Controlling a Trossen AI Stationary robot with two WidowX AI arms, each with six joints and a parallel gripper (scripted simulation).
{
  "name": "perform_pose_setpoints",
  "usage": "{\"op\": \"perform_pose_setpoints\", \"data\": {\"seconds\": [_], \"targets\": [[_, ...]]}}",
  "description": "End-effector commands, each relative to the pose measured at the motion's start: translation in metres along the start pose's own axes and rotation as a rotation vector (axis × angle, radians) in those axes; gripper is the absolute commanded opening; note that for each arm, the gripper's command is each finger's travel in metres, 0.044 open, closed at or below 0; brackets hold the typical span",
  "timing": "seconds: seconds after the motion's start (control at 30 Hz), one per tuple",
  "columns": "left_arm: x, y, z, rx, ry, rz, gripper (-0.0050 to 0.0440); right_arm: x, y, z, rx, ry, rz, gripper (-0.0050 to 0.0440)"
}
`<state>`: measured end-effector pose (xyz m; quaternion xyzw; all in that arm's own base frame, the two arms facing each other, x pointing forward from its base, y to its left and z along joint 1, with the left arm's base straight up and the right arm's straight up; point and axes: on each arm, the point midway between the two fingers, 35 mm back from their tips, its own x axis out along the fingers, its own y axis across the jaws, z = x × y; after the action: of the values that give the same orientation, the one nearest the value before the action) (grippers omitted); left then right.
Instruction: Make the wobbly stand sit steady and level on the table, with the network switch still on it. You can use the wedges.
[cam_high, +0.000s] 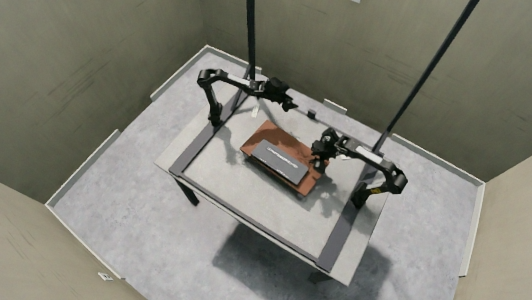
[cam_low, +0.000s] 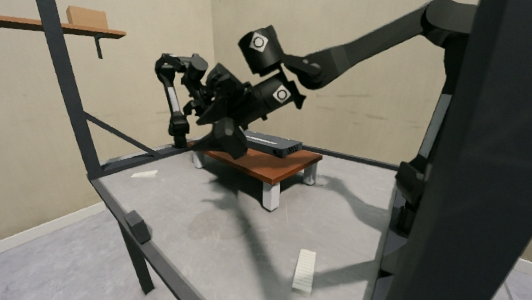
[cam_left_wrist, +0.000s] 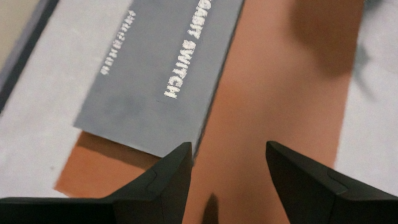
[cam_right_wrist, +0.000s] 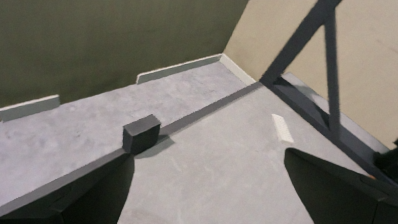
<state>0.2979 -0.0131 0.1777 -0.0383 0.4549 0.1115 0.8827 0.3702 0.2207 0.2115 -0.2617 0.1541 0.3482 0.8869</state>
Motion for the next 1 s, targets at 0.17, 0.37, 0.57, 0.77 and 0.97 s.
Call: {"op": "perform_pose_setpoints", "data": {"seconds": [0.17, 0.37, 0.57, 0.77, 0.97], "targets": [[-0.008, -0.066, -0.024, -0.159, 0.153, -0.102, 0.0200, -0.064, -0.064, 0.005, 0.165, -0.112, -0.234, 0.0400], [-0.010, -0.080, -0.035, -0.190, 0.203, -0.112, 0.0200, -0.076, -0.074, -0.002, 0.206, -0.120, -0.285, 0.0400], [-0.018, -0.113, -0.066, -0.282, 0.333, -0.107, 0.0200, -0.114, -0.101, -0.008, 0.303, -0.189, -0.415, 0.0400], [-0.028, -0.135, -0.092, -0.348, 0.429, -0.076, 0.0200, -0.144, -0.116, -0.016, 0.374, -0.241, -0.515, 0.0400], [-0.028, -0.146, -0.120, -0.381, 0.507, -0.014, 0.0200, -0.164, -0.125, -0.026, 0.426, -0.271, -0.590, 0.0400]]}}
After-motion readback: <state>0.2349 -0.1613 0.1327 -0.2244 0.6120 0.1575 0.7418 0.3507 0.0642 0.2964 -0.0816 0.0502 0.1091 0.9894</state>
